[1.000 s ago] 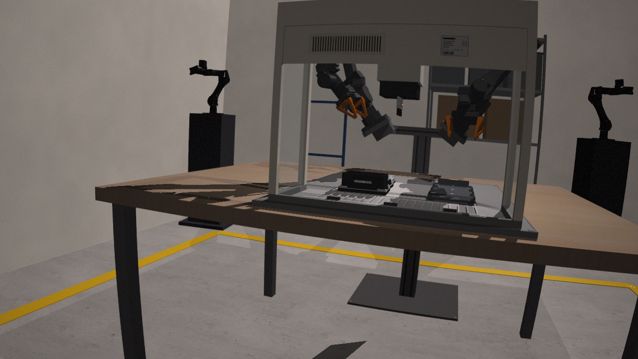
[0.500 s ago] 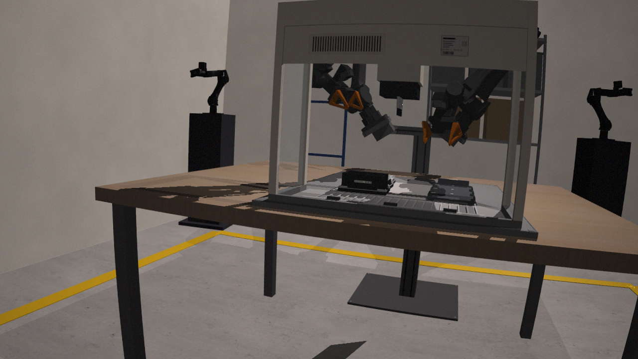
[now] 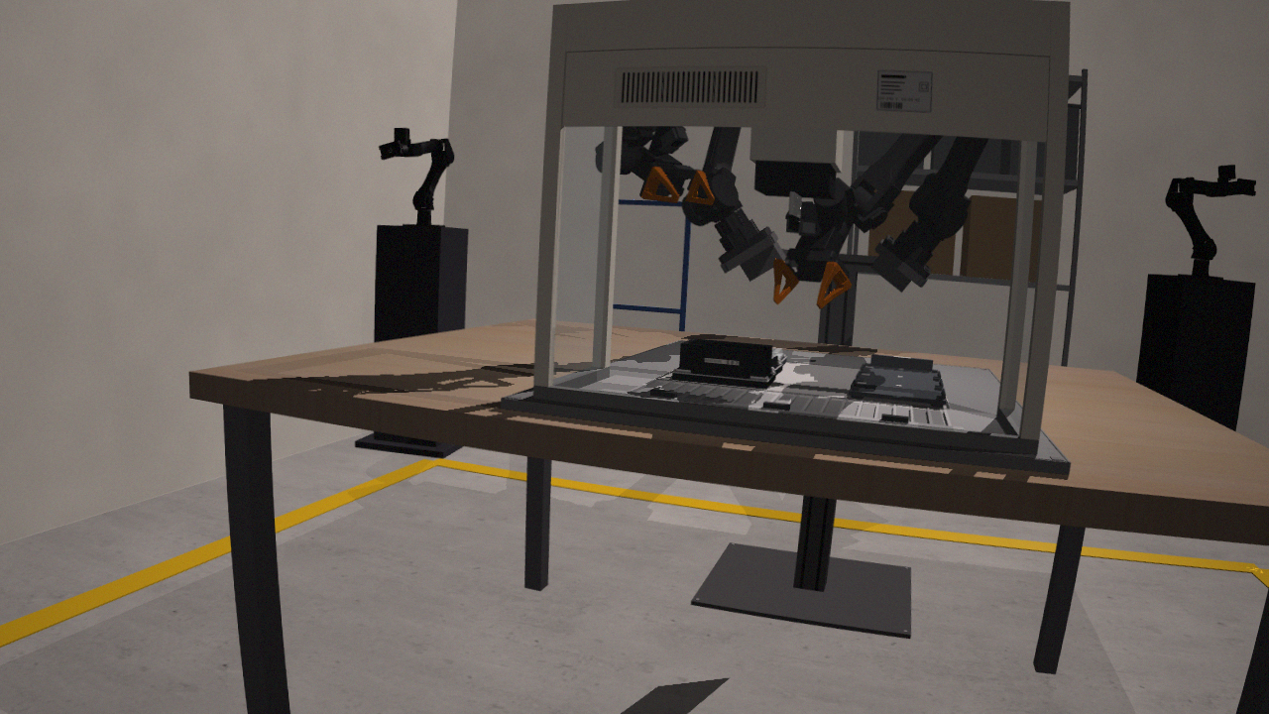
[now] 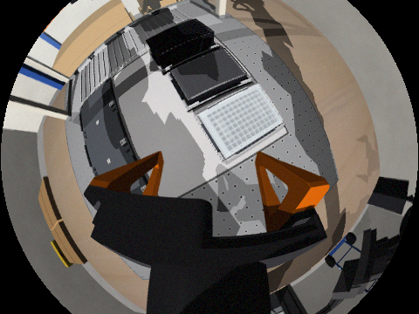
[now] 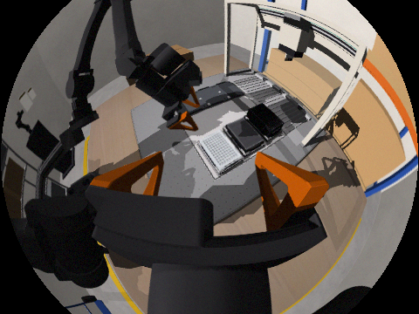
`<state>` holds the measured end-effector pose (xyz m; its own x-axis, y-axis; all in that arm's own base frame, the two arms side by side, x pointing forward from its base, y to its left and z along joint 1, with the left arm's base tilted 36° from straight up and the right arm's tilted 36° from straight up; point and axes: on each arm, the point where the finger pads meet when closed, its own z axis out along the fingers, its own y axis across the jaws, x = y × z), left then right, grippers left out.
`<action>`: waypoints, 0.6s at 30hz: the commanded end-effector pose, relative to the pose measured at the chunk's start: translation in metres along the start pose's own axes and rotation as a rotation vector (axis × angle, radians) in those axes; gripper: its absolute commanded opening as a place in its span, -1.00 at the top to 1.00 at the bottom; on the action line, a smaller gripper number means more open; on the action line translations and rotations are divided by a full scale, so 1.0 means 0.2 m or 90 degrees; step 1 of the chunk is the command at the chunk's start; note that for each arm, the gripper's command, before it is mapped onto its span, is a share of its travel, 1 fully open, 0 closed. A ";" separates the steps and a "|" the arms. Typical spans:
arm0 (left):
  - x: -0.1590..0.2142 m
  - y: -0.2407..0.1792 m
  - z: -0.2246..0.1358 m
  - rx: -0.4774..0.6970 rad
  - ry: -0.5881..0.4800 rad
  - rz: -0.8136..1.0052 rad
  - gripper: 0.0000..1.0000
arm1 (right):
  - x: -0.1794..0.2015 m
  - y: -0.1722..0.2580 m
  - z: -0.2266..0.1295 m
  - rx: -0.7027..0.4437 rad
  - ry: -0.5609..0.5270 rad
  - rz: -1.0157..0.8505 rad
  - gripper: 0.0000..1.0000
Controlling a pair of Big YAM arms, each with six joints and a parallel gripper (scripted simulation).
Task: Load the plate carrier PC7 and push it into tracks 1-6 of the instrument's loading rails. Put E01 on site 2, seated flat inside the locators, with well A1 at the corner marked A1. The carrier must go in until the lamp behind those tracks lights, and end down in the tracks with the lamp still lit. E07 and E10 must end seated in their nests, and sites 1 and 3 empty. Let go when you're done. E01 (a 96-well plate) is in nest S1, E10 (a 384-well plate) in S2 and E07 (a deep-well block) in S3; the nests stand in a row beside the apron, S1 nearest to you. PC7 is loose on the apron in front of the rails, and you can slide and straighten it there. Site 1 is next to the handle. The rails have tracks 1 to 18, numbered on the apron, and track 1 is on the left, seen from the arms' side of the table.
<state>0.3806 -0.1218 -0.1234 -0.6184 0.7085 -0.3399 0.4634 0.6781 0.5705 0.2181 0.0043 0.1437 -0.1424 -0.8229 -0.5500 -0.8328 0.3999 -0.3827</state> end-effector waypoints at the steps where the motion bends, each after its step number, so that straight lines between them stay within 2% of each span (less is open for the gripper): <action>1: -0.18 -0.16 0.15 0.012 -0.021 0.004 -1.00 | -0.05 -0.14 -0.09 0.049 -0.007 -0.008 -1.00; 9: -0.24 -0.33 0.27 0.036 -0.012 0.034 -1.00 | -0.06 -0.15 -0.14 0.072 -0.010 -0.007 -1.00; 18: -0.21 -0.30 0.33 0.039 0.031 0.117 -1.00 | -0.01 -0.12 -0.09 0.057 -0.010 0.020 -1.00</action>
<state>0.4086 -0.1702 -0.1890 -0.5929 0.7601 -0.2660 0.5508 0.6237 0.5547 0.2199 -0.0041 0.1550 -0.1571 -0.8033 -0.5745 -0.7925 0.4497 -0.4121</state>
